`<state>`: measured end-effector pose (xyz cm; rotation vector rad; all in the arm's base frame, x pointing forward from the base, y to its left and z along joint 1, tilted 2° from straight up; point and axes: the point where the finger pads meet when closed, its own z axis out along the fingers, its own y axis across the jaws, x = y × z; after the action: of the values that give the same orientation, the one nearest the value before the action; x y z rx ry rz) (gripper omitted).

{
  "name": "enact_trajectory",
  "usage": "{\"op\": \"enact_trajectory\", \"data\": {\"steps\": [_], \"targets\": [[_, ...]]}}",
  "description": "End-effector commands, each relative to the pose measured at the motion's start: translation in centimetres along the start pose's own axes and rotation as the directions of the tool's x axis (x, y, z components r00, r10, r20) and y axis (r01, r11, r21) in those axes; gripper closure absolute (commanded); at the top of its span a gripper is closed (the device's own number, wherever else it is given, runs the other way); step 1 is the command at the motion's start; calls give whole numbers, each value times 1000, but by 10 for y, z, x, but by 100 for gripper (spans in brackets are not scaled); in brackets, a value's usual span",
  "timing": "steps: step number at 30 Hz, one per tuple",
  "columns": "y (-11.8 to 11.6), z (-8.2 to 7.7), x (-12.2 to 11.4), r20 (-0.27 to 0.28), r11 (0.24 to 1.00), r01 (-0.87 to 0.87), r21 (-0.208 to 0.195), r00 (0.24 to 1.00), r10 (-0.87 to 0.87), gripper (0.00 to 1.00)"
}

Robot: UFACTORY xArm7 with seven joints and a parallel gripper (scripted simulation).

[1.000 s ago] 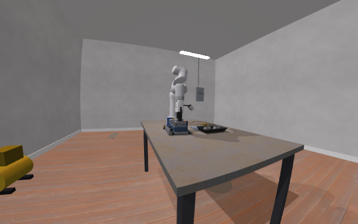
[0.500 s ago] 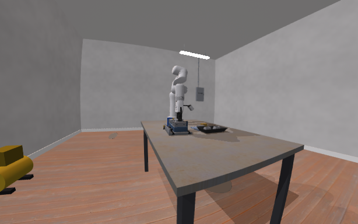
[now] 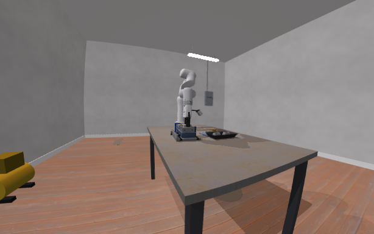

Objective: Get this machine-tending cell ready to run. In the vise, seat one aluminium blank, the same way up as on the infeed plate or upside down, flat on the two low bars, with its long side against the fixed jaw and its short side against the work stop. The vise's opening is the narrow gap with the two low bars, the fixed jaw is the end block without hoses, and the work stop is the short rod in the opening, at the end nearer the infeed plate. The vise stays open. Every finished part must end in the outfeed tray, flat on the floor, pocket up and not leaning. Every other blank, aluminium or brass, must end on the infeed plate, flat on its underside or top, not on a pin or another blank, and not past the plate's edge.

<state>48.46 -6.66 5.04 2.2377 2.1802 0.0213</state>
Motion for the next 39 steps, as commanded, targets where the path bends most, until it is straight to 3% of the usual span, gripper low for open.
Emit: {"op": "enact_trajectory", "data": {"steps": [1, 8, 9, 39], "targets": [[2, -2, 0, 0, 1000, 0, -4, 1000, 0, 100], [2, -2, 0, 0, 1000, 0, -4, 1000, 0, 100], [2, -2, 0, 0, 1000, 0, -4, 1000, 0, 31], [2, -2, 0, 0, 1000, 0, -4, 1000, 0, 31]]}}
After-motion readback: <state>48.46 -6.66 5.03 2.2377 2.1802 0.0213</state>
